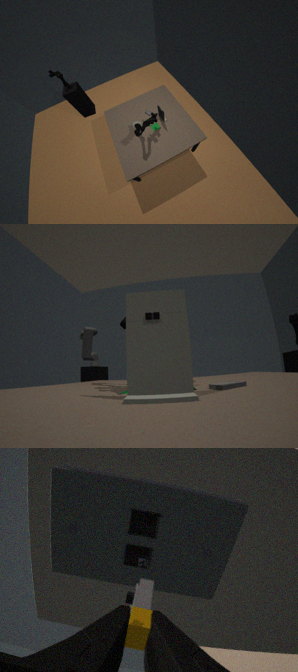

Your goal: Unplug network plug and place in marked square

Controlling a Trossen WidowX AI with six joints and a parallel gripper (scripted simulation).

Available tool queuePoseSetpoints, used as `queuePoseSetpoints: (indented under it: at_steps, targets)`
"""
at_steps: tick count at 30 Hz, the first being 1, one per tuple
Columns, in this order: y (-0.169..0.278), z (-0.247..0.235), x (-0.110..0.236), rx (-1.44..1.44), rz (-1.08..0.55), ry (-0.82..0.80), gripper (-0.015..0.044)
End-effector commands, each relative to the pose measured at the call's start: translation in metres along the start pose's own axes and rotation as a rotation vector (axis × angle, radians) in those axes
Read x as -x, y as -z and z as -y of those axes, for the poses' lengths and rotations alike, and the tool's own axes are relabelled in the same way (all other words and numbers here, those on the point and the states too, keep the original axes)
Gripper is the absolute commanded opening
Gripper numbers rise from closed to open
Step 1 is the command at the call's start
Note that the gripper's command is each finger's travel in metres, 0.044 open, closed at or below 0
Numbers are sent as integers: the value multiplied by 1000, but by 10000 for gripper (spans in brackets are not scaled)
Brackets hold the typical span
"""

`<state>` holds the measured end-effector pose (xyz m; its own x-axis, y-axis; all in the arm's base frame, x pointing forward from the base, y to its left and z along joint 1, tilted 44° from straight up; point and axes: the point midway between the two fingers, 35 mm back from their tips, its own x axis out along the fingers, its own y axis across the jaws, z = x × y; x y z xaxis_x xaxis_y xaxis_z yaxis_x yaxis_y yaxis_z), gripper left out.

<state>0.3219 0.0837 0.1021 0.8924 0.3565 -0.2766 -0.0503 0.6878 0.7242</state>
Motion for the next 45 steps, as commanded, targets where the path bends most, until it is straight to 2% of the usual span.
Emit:
queuePoseSetpoints:
  at_steps: [1, 45]
  targets:
    - [1, 0, 2, -1, -3, -2, 0]
    - [3, -6, 15, -3, -2, 1, 0]
